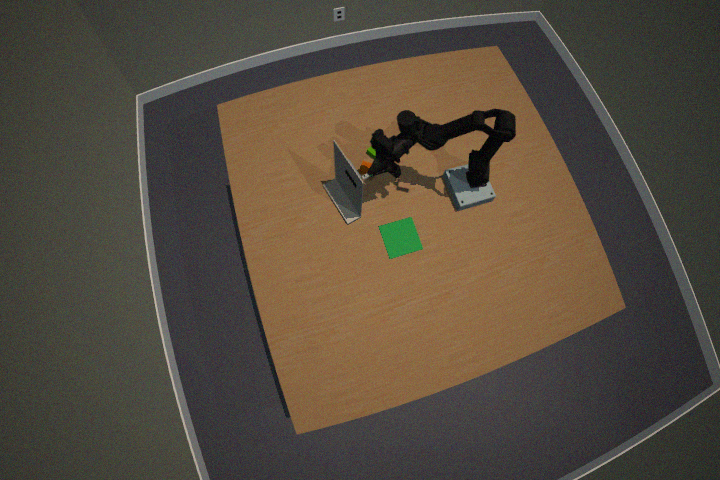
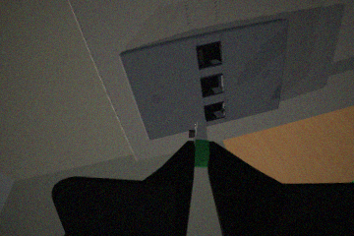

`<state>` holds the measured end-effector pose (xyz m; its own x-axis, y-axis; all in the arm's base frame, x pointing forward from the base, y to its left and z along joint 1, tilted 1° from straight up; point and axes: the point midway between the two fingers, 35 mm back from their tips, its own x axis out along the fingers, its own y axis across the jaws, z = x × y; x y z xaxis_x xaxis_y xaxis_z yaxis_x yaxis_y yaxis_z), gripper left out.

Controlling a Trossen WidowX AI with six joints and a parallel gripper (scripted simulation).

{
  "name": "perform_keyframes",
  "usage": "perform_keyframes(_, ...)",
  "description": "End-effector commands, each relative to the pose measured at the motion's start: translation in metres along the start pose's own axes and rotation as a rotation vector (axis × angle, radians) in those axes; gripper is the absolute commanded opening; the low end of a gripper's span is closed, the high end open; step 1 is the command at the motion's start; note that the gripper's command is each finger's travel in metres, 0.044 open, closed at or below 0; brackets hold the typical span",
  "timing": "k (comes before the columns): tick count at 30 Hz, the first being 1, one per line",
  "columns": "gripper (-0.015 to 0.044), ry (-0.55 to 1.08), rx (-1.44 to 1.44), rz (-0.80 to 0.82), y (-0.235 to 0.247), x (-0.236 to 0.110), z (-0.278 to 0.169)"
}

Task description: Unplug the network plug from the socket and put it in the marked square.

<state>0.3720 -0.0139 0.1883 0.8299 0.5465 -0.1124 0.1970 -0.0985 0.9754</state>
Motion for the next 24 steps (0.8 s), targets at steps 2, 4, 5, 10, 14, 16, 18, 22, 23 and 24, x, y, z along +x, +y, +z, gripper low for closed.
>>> perform_keyframes(2,0.0000,-0.019,0.031,-0.051,-0.009,0.015,-0.009)
perform_keyframes(4,0.0000,-0.024,0.042,-0.070,-0.013,0.020,-0.013)
perform_keyframes(5,0.0000,-0.026,0.047,-0.080,-0.015,0.022,-0.015)
perform_keyframes(10,0.0000,-0.039,0.070,-0.132,-0.025,0.033,-0.025)
perform_keyframes(14,0.0000,-0.050,0.083,-0.174,-0.033,0.039,-0.033)
perform_keyframes(16,0.0000,-0.056,0.088,-0.196,-0.037,0.042,-0.037)
perform_keyframes(18,0.0000,-0.061,0.092,-0.218,-0.041,0.045,-0.041)
perform_keyframes(22,0.0000,-0.072,0.098,-0.265,-0.050,0.050,-0.050)
perform_keyframes(23,0.0000,-0.075,0.098,-0.277,-0.052,0.051,-0.052)
perform_keyframes(24,0.0000,-0.078,0.099,-0.289,-0.054,0.052,-0.055)
